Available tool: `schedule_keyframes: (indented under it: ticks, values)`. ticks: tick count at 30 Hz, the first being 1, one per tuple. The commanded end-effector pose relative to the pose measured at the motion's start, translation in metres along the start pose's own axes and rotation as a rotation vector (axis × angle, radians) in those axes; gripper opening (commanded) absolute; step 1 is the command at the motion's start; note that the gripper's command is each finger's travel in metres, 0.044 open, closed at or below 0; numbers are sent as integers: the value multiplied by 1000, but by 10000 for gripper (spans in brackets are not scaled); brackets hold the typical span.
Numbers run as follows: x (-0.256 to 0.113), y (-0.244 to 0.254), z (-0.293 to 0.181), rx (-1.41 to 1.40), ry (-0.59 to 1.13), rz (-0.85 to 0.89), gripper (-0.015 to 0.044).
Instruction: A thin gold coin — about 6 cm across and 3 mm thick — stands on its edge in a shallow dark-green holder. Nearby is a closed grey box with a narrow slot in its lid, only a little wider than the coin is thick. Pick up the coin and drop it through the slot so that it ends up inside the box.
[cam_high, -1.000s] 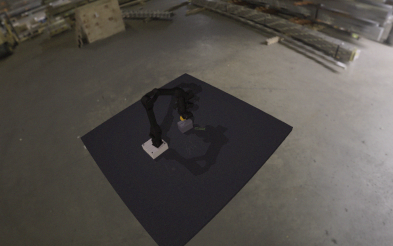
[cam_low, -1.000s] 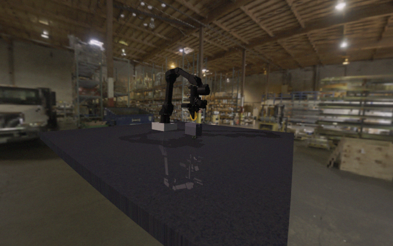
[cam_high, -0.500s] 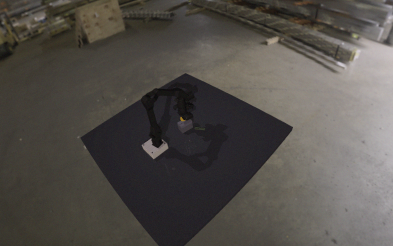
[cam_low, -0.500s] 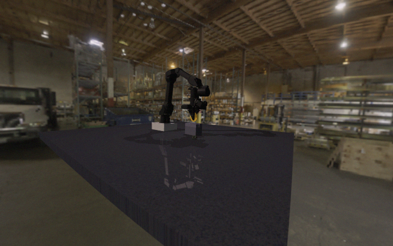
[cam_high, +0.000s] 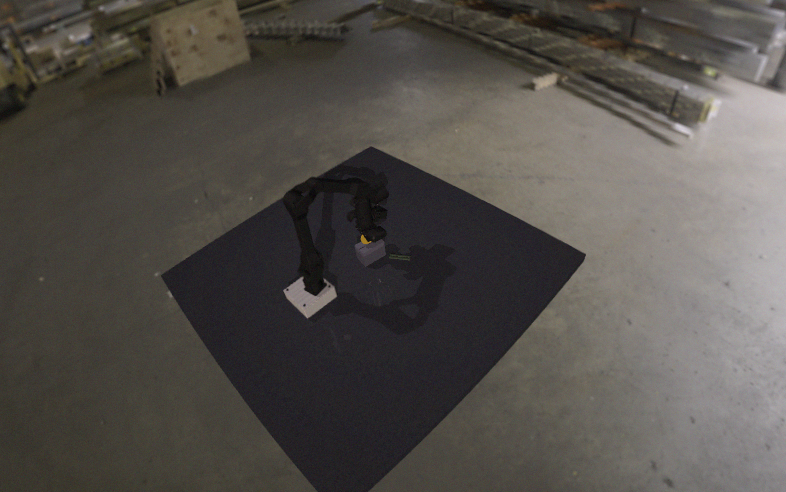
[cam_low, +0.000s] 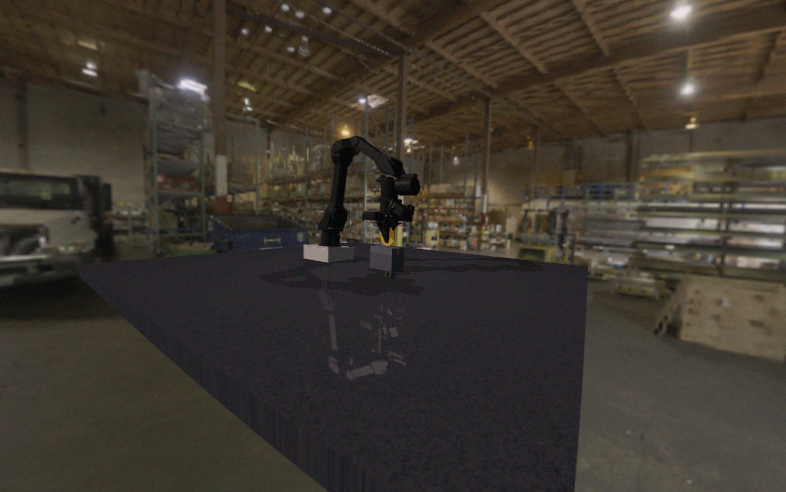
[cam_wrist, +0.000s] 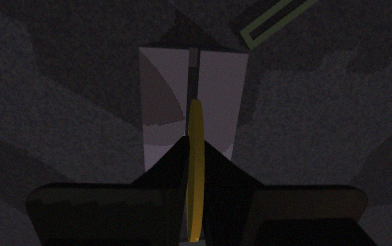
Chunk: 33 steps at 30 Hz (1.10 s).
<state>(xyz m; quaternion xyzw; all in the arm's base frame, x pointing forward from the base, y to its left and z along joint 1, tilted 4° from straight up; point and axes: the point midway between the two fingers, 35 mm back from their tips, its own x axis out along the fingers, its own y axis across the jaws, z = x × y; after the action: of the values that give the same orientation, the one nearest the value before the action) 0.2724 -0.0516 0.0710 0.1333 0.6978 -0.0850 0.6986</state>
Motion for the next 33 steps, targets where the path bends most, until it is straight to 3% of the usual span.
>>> schedule_keyframes:
  ticks: [1,7,16,25,27,29,33]
  values:
    - [2,0,0,5,-2,1,0]
    - [1,0,0,0,0,0,157]
    - [1,0,0,0,0,0,161]
    - [-20,0,0,0,1,0,397]
    - [-39,0,-1,2,2,0,440]
    - [-59,0,-4,3,4,0,440]
    - [-61,0,-4,3,4,0,440]
